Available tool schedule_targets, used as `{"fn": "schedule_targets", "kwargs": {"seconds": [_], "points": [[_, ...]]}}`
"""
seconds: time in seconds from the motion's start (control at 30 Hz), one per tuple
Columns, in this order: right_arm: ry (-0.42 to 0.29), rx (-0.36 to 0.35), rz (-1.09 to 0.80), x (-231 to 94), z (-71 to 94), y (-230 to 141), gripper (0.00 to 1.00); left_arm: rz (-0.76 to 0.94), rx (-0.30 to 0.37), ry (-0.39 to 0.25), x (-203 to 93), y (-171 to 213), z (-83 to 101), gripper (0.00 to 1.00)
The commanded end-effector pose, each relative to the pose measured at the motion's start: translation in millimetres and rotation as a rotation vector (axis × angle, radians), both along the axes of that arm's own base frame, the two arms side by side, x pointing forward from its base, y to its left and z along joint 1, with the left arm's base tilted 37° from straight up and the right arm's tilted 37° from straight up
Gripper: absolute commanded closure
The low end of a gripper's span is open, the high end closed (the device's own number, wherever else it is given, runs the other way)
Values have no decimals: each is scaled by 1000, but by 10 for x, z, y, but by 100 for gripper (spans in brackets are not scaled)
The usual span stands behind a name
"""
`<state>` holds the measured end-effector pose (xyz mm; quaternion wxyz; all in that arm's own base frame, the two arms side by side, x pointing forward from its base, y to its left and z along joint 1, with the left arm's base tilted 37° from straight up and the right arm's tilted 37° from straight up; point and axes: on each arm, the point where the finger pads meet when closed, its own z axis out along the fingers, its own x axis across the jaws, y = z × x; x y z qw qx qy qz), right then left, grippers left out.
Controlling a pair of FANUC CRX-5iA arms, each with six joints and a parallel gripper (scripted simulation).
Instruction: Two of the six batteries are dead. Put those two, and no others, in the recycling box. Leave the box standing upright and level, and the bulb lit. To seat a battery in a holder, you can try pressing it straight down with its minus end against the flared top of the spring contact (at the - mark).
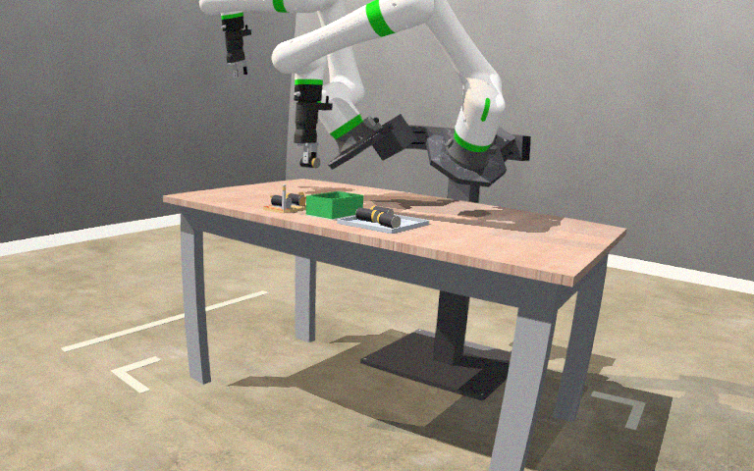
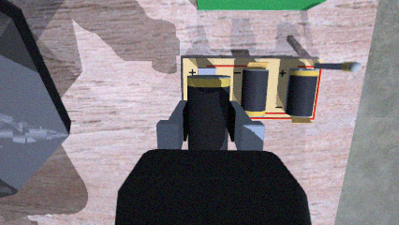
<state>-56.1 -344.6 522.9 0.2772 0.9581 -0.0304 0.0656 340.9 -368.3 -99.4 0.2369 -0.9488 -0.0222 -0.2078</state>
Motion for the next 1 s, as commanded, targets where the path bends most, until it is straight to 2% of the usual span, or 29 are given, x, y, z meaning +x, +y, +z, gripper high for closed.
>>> {"fn": "schedule_targets", "kwargs": {"seconds": [0.0, 0.4, 0.47, 0.57, 0.63, 0.97], "points": [[0, -2, -1, -6, 10, 3, 0, -1, -2, 0, -3, -12, 7, 43], [0, -2, -1, -6, 10, 3, 0, -1, -2, 0, 0, -8, 1, 43], [0, -2, -1, -6, 10, 3, 0, -1, -2, 0, 54, 56, -112, 43], [0, -2, -1, -6, 10, 3, 0, -1, -2, 0, 212, 244, -441, 43], [0, -2, -1, -6, 10, 3, 0, -1, -2, 0, 265, 306, -550, 43], [0, -2, -1, -6, 10, 3, 0, -1, -2, 0, 268, 310, -556, 43]]}}
